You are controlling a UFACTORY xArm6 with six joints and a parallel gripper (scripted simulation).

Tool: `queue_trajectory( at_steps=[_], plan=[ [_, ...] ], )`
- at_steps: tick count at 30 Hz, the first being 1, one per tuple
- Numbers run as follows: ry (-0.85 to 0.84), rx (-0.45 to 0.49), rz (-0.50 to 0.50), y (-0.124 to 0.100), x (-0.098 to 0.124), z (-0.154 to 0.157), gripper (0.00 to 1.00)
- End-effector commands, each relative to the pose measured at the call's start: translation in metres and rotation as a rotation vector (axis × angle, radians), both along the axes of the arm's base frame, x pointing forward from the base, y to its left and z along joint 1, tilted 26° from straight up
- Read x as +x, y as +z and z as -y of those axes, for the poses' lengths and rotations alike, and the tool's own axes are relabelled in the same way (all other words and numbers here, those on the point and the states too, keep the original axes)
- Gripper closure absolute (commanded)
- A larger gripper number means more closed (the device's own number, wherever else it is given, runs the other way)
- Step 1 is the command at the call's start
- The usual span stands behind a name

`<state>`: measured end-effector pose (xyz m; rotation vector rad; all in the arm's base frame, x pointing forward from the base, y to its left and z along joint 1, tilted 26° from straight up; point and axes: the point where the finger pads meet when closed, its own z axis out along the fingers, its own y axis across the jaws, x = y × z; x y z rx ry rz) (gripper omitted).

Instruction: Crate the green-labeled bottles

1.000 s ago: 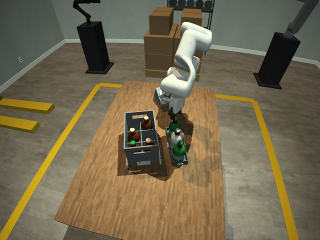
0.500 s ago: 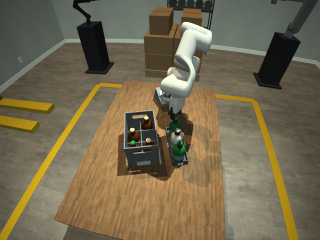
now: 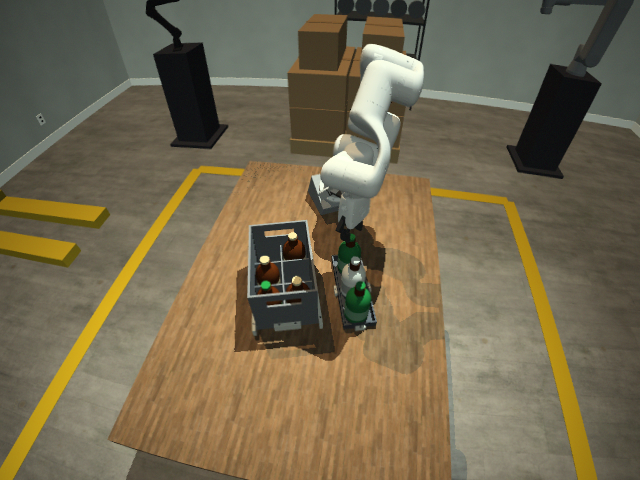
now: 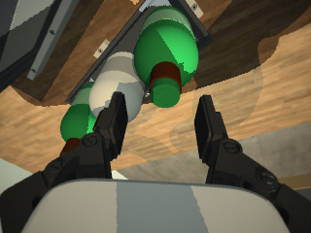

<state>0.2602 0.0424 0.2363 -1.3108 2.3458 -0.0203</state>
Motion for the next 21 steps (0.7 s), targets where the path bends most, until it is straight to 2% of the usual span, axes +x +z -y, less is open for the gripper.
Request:
queue_trajectory(
  at_steps=[1,21],
  plan=[
    [0.0,0.0,0.002,-0.003,0.002,-0.001,0.35],
    [0.0,0.0,0.002,-0.023,0.011,-0.005,0.35]
  ],
)
